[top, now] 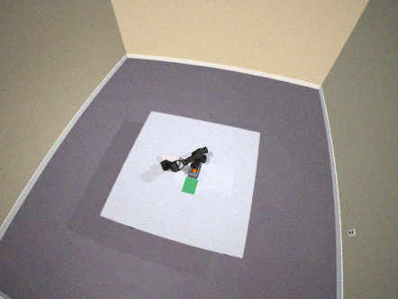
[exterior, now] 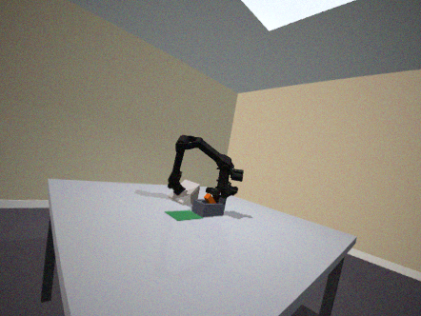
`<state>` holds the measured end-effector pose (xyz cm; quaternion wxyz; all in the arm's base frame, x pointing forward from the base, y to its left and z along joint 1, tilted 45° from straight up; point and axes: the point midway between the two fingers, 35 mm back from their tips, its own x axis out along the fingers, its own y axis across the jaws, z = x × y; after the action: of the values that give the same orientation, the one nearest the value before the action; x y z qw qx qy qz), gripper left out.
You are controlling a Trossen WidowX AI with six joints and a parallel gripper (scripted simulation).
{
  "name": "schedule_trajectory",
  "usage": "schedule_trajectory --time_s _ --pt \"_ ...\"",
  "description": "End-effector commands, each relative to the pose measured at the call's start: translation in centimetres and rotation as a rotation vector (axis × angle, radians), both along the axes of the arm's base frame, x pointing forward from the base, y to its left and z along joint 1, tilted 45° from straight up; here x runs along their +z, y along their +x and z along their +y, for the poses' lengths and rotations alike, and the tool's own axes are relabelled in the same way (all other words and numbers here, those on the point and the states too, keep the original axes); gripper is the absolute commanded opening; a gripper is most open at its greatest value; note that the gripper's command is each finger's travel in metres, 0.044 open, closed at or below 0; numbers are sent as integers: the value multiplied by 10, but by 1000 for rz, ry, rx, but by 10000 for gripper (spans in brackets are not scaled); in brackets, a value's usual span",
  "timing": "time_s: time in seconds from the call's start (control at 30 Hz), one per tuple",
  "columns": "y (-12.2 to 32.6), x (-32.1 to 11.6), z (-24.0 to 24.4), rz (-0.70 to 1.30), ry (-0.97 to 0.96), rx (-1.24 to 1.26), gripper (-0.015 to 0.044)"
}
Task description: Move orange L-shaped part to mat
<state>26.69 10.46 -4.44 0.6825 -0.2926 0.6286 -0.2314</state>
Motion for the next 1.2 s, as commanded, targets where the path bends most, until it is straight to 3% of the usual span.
schedule_trajectory --time_s 0.0,0.83,1.17 --pt "-1 0 -4 7 -15 2 180" --pt "-3 4 15 7 -13 2 180" --pt "-12 79 73 10 -12 2 180"
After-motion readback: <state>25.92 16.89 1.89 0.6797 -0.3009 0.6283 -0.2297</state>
